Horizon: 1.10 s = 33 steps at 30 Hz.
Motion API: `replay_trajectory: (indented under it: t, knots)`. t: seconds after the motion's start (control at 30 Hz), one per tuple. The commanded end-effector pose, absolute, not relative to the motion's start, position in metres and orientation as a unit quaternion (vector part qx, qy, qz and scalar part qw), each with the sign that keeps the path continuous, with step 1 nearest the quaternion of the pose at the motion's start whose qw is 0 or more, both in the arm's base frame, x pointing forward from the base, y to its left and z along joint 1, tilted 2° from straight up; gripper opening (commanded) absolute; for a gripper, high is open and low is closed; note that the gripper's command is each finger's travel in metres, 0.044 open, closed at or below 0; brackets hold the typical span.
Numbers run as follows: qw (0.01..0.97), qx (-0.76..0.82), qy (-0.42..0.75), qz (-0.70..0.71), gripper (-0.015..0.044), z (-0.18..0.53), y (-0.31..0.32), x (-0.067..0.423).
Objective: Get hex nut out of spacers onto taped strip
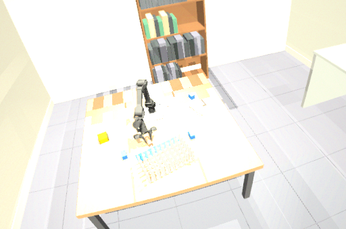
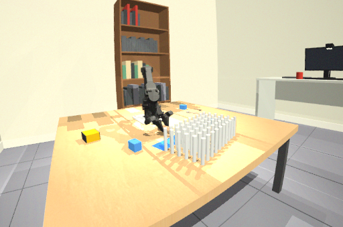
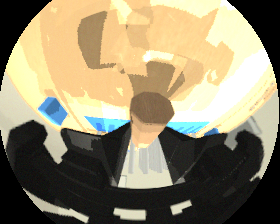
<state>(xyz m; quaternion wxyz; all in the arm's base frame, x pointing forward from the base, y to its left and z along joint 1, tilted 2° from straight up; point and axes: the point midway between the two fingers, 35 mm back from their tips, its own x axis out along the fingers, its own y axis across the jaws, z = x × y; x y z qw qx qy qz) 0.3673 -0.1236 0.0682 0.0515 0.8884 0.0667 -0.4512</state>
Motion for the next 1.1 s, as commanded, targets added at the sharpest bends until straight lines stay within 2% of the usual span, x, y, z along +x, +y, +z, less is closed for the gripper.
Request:
replay_trajectory:
  t: [0.0,1.07]
  knots:
    - [0.055,0.892,0.064,-0.445,0.0000,0.073,-0.124,0.374]
    - [0.055,0.892,0.064,-0.443,0.0000,0.075,-0.121,0.396]
